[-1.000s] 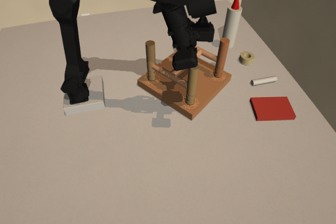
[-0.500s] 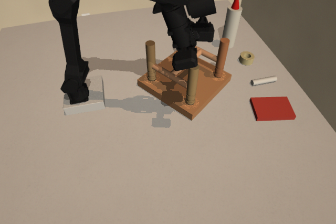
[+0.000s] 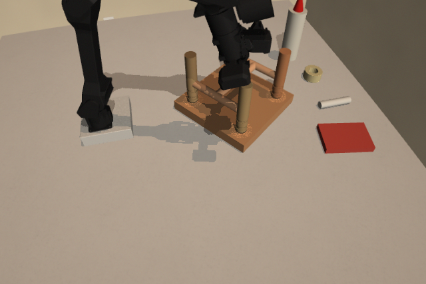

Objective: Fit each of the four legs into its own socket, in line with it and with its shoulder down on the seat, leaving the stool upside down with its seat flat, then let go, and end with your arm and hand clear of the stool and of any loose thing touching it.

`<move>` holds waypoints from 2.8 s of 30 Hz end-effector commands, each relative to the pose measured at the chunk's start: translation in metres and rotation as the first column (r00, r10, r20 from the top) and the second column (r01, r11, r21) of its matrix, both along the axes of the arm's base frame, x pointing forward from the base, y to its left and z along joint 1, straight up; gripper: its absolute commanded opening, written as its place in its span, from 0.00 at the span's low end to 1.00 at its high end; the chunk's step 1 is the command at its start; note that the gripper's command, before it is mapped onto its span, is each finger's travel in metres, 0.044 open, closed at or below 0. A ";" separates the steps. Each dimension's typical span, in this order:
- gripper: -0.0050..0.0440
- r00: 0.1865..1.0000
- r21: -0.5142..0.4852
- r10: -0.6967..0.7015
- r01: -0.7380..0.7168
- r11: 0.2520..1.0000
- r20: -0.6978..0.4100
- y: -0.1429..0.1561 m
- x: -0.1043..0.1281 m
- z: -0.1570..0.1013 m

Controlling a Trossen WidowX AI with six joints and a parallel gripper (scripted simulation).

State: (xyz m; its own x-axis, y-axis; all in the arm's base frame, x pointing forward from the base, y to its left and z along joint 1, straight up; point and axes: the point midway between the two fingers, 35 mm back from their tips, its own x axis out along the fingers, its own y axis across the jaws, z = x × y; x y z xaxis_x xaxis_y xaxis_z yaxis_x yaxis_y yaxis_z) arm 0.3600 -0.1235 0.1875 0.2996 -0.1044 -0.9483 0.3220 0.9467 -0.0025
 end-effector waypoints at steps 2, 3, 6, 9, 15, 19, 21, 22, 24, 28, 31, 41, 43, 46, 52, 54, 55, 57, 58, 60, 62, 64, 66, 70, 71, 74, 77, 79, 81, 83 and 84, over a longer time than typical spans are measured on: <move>0.10 0.998 0.025 -0.001 0.002 1.000 -0.064 0.001 -0.001 -0.027; 0.10 0.998 0.025 -0.001 0.002 1.000 -0.064 0.001 -0.001 -0.026; 0.10 0.998 0.024 -0.001 0.002 1.000 -0.062 0.001 -0.001 -0.024; 0.10 0.998 0.023 -0.001 0.002 1.000 -0.058 0.001 -0.001 -0.021; 0.10 0.999 0.018 -0.001 0.001 1.000 -0.047 0.000 0.000 -0.011; 0.10 0.999 0.015 -0.001 0.001 1.000 -0.040 0.000 0.001 -0.005; 0.10 0.999 0.014 0.000 0.001 1.000 -0.036 0.000 0.001 -0.002; 0.10 0.999 0.013 0.000 0.001 1.000 -0.035 0.000 0.001 0.000; 0.10 0.999 0.013 0.000 0.001 1.000 -0.035 0.000 0.001 0.000; 0.10 1.000 0.010 0.000 0.001 1.000 -0.027 0.000 0.001 0.007; 0.10 1.000 0.008 0.000 0.000 1.000 -0.022 0.000 0.001 0.012; 0.10 1.000 0.002 0.000 0.000 1.000 -0.007 0.000 0.001 0.025; 0.10 1.000 0.001 0.000 0.000 1.000 -0.003 0.000 0.001 0.028; 0.10 1.000 0.004 0.003 -0.003 1.000 -0.012 0.001 0.001 0.023; 0.10 0.992 -0.035 0.110 -0.108 0.993 0.062 0.027 0.052 0.029; 0.10 0.986 -0.041 0.143 -0.140 0.989 0.086 0.038 0.071 0.031; 0.10 0.981 -0.045 0.166 -0.162 0.986 0.103 0.046 0.084 0.032; 0.10 0.976 -0.048 0.183 -0.179 0.983 0.116 0.053 0.093 0.033; 0.10 0.976 -0.048 0.183 -0.179 0.983 0.116 0.053 0.093 0.033; 0.10 0.963 -0.054 0.226 -0.221 0.974 0.148 0.073 0.117 0.034; 0.10 0.952 -0.056 0.254 -0.248 0.967 0.170 0.087 0.133 0.034; 0.10 0.946 -0.057 0.269 -0.263 0.963 0.181 0.095 0.141 0.034; 0.10 0.945 -0.057 0.272 -0.266 0.962 0.183 0.096 0.142 0.034; 0.10 0.945 -0.057 0.272 -0.266 0.962 0.183 0.096 0.142 0.034; 0.10 0.945 -0.057 0.272 -0.266 0.962 0.183 0.096 0.142 0.034; 0.10 0.945 -0.057 0.272 -0.266 0.962 0.183 0.096 0.142 0.032; 0.10 0.945 -0.057 0.272 -0.266 0.962 0.183 0.096 0.142 0.027; 0.10 0.945 -0.057 0.272 -0.266 0.962 0.183 0.096 0.141 0.020; 0.10 0.945 -0.057 0.272 -0.266 0.962 0.183 0.096 0.141 0.013; 0.10 0.945 -0.057 0.272 -0.266 0.962 0.183 0.096 0.140 0.009; 0.10 0.945 -0.057 0.272 -0.266 0.962 0.183 0.096 0.140 0.009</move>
State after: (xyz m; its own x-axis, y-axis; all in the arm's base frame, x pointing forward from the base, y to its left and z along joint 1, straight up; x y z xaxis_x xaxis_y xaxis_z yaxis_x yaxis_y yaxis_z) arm 0.5022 -0.0275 0.1946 0.4809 -0.0254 -0.8764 0.0515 0.9987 -0.0007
